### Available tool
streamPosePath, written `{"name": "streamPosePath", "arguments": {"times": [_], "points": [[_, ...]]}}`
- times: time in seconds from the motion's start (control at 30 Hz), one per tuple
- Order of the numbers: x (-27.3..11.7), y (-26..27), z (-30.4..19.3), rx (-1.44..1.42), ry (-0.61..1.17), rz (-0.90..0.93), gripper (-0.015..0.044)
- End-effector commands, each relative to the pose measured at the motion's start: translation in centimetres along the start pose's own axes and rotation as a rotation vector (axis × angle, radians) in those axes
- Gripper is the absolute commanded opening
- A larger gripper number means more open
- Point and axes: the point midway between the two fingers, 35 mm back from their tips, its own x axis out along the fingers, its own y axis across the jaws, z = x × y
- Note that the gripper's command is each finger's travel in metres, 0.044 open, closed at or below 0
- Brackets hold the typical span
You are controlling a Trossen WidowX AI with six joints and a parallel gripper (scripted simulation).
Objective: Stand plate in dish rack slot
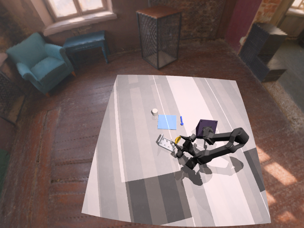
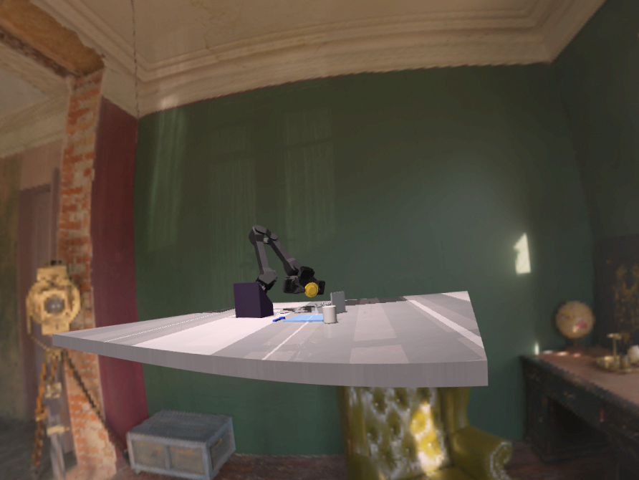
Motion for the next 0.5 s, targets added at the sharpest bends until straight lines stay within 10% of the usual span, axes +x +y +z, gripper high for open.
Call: {"name": "streamPosePath", "arguments": {"times": [0.0, 0.47], "points": [[-0.6, 0.5, 0.1, 0.024, -0.046, 0.077, 0.0], [-2.4, 1.6, -0.1, 0.091, -0.14, 0.275, 0.0]]}}
